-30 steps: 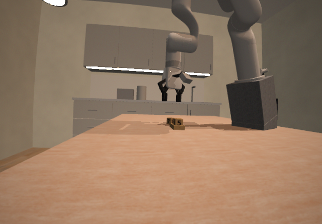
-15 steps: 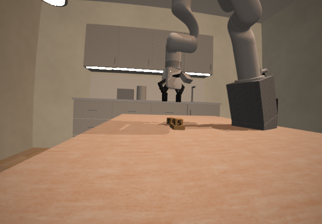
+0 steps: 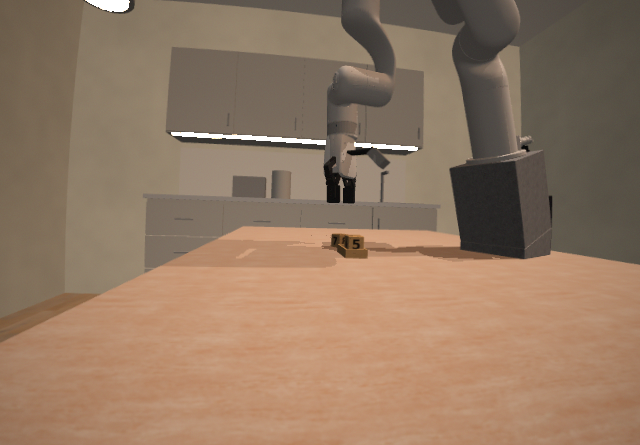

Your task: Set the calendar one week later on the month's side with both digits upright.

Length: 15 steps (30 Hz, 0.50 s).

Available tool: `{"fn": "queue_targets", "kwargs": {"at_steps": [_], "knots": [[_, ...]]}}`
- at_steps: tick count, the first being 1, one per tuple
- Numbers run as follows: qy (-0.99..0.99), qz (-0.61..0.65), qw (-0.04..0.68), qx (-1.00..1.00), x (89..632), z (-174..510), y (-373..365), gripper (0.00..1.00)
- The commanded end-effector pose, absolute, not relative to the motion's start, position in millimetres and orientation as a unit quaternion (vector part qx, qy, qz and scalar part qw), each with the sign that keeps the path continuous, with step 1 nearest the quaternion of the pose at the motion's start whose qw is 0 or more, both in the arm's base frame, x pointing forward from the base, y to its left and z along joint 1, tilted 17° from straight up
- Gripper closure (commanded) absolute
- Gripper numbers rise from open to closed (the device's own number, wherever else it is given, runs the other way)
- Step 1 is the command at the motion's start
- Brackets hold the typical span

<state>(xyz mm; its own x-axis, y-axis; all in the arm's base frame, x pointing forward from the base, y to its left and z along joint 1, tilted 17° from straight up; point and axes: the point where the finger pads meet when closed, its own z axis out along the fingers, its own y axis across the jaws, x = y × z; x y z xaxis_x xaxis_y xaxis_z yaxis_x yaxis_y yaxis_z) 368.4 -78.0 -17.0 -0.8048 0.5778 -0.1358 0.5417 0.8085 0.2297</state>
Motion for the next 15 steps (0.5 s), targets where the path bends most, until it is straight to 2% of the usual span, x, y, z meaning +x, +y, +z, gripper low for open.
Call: {"fn": "queue_targets", "kwargs": {"at_steps": [1, 15], "knots": [[0.965, 0.086, 0.118, 0.218, 369.4, -17.2, -78.7, 0.00], [0.988, 0.065, 0.130, 0.055, 370.0, -18.8, -78.3, 0.00]]}}
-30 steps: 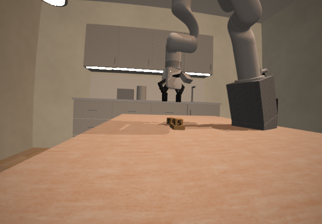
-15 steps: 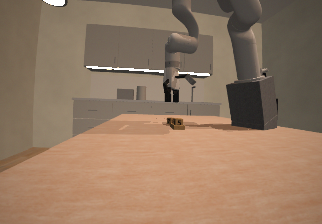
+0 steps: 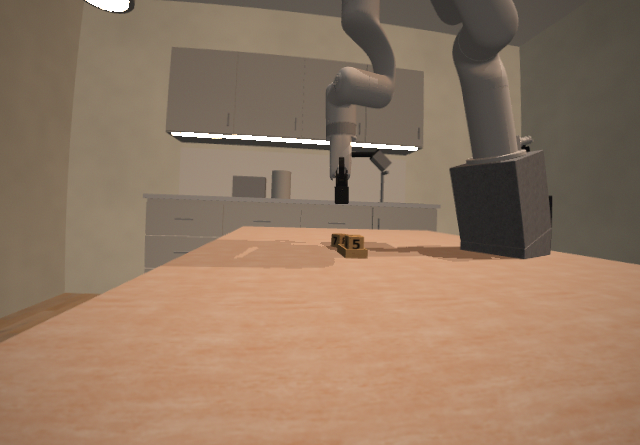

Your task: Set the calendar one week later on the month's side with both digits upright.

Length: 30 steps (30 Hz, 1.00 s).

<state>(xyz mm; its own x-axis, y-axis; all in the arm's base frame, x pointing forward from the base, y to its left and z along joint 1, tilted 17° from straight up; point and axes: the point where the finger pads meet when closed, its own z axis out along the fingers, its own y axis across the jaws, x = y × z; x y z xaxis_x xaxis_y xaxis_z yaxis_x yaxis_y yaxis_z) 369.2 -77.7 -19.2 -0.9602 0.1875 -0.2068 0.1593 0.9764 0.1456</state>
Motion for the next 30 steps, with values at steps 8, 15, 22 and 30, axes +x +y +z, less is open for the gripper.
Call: {"fn": "queue_targets", "kwargs": {"at_steps": [8, 15, 22, 30], "knots": [[0.986, 0.046, 0.138, -0.087, 370.8, -20.0, -77.9, 0.00], [0.972, 0.033, 0.143, -0.183, 371.5, -20.6, -77.6, 0.00], [0.957, 0.023, 0.145, -0.251, 372.1, -21.0, -77.3, 0.00], [0.952, 0.020, 0.146, -0.268, 372.3, -21.1, -77.2, 0.51]]}}
